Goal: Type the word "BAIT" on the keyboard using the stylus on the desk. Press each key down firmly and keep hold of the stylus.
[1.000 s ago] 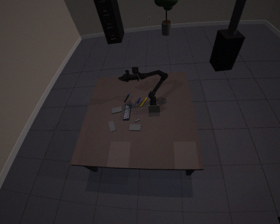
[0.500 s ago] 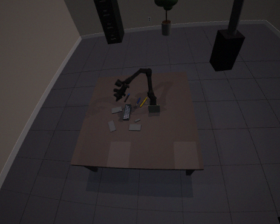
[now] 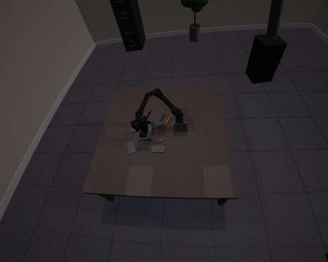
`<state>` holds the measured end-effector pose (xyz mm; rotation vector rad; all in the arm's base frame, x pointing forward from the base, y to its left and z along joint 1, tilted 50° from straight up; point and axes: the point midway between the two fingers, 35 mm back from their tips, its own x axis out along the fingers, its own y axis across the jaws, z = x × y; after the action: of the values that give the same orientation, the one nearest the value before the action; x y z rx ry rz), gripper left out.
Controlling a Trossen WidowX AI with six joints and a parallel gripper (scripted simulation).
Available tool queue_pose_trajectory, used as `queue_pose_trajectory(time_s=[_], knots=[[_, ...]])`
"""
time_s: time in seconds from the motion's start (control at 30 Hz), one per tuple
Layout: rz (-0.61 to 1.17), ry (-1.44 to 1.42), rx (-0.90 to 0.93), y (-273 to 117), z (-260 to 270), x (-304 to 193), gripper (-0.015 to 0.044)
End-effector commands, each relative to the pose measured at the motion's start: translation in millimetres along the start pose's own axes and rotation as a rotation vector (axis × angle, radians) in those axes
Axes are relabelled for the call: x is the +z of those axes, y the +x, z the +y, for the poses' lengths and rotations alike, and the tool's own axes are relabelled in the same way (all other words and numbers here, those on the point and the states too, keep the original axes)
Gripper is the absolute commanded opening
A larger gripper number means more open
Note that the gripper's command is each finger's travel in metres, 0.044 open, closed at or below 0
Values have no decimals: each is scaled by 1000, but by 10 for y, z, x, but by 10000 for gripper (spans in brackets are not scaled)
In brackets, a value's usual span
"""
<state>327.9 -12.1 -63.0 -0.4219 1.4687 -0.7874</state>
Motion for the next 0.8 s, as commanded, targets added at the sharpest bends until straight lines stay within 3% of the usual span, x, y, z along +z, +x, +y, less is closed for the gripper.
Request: queue_pose_trajectory(time_s=[0.0, 0.43, 0.6, 0.77], knots=[[23, -40, -85, 96, 51, -74, 0], [23, -40, -85, 93, 29, -71, 0], [23, -41, -87, 47, -541, -41, 0], [23, -41, -88, 43, -629, -46, 0]])
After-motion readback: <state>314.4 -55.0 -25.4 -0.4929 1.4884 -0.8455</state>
